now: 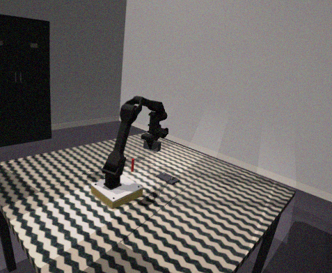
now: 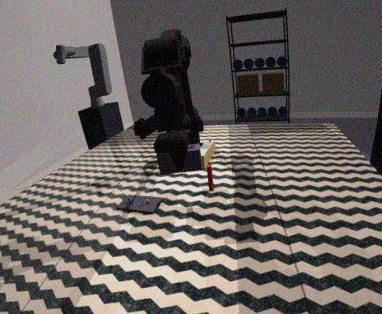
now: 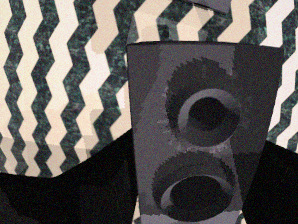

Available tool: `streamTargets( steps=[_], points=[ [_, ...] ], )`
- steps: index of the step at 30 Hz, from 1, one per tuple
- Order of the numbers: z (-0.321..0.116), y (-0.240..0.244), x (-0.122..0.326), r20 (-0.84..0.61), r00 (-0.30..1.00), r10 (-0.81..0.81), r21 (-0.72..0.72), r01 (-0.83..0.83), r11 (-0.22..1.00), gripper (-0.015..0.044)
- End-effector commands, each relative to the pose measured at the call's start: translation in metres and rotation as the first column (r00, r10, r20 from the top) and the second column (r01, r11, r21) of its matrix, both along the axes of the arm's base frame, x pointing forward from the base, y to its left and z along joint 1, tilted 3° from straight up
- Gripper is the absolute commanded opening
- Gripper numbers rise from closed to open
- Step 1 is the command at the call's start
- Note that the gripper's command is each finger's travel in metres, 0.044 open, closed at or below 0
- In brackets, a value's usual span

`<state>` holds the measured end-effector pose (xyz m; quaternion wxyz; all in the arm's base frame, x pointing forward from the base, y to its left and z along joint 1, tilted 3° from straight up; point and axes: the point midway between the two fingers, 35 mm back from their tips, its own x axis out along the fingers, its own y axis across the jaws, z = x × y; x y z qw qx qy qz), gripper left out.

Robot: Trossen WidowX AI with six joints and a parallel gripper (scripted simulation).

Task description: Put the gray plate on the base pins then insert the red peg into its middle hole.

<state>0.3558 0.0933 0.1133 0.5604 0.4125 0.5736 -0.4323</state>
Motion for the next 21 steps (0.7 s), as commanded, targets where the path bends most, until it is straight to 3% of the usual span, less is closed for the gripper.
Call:
streamTargets(
  steps=[1, 21],
  points=[
    [0.006, 0.000, 0.001, 0.007, 1.000, 0.000, 0.007, 0.000, 1.000, 0.0000],
    [-0.021, -0.054, 0.007, 0.009, 0.996, -0.086, 0.000, 0.086, 0.996, 0.0000]
  ],
)
